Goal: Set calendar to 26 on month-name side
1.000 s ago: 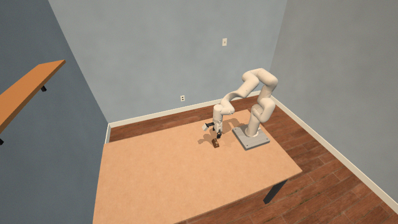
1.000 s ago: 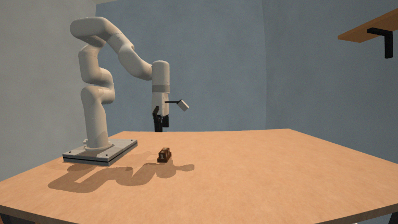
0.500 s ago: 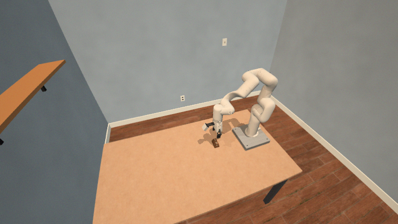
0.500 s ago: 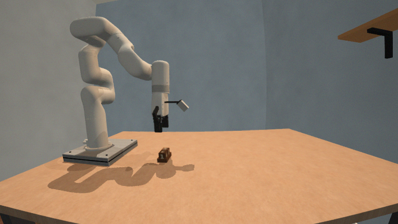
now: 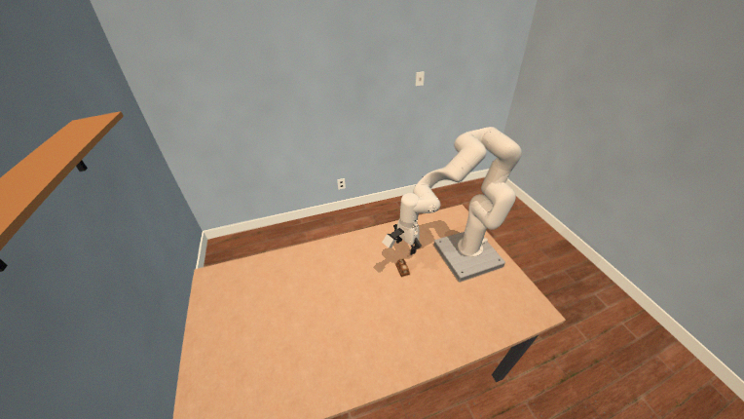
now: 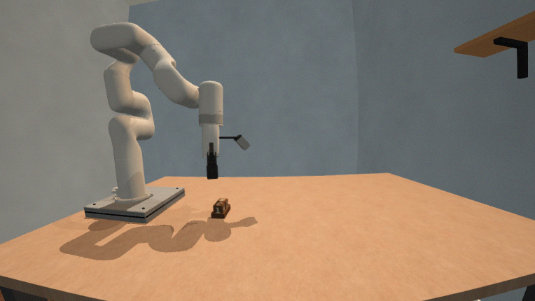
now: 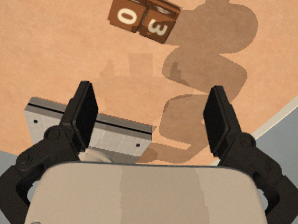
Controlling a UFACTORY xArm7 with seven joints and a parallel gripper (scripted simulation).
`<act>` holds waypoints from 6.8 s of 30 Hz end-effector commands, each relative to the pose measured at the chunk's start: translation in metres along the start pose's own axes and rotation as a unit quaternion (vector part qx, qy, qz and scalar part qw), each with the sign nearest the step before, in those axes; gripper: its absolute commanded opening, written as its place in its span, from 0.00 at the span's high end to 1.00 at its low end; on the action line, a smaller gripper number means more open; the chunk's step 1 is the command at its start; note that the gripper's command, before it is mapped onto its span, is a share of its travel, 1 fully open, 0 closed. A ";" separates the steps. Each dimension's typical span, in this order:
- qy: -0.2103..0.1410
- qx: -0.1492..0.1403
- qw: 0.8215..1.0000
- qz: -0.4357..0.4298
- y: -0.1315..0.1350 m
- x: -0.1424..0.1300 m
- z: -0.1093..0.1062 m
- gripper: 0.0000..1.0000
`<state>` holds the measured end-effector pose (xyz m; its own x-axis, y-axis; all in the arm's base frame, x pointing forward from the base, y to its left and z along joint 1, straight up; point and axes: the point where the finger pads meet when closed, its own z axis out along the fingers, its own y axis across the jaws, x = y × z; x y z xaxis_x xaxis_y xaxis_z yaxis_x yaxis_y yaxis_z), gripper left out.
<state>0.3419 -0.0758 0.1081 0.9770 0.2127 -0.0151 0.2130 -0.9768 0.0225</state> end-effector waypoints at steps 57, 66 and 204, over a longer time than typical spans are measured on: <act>0.013 0.002 0.642 -0.766 0.014 -0.072 0.018 0.00; 0.013 0.002 0.641 -0.768 0.014 -0.072 0.020 0.00; 0.013 0.002 0.641 -0.768 0.017 -0.008 0.074 0.00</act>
<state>0.3261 -0.0969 0.0334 -0.3837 0.9234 0.0029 0.9234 0.3838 -0.0047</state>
